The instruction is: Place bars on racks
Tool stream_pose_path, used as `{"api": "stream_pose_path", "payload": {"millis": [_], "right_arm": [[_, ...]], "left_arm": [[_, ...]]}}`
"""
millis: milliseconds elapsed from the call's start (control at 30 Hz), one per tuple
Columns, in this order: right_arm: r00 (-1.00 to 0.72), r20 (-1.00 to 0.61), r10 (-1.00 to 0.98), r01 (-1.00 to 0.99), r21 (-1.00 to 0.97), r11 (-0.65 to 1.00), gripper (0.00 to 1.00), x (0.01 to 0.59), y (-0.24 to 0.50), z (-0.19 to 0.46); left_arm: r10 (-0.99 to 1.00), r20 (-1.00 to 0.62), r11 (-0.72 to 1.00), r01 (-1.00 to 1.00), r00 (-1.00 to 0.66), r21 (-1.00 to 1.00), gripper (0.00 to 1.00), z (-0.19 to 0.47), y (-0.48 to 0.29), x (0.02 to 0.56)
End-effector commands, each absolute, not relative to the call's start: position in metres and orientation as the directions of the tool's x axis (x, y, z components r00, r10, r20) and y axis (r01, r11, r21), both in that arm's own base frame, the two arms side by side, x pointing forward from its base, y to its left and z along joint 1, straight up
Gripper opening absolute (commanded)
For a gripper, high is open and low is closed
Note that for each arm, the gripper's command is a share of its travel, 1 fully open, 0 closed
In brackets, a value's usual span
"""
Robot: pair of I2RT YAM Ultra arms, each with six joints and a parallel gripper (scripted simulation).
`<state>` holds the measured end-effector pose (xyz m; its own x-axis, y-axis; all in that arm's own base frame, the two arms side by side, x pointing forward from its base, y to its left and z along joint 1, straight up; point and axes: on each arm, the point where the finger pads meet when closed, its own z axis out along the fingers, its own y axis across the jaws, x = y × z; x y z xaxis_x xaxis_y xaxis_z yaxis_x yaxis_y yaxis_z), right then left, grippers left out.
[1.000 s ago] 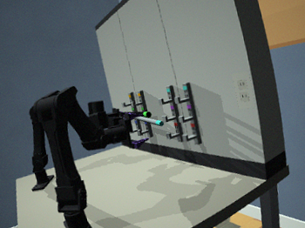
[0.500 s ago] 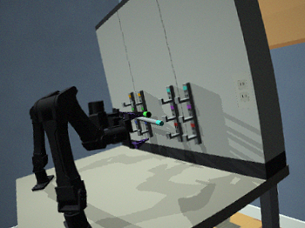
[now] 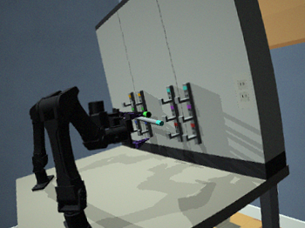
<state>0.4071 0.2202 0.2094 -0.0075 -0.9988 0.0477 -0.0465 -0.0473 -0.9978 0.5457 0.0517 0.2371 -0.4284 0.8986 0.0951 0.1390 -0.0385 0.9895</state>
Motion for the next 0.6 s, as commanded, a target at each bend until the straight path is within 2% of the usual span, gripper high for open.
{"api": "stream_pose_path", "payload": {"millis": [0, 567], "right_arm": [[-0.014, 0.000, -1.000, 0.000, -1.000, 0.000, 1.00, 0.417, 0.220, 0.230], [-0.014, 0.000, -1.000, 0.000, -1.000, 0.000, 1.00, 0.435, 0.220, 0.231]], "left_arm": [[0.899, 0.000, 0.000, 0.000, -0.439, 1.000, 0.00, 0.283, 0.055, 0.551], [0.899, 0.000, 0.000, 0.000, -0.439, 1.000, 0.00, 0.284, 0.055, 0.551]]}}
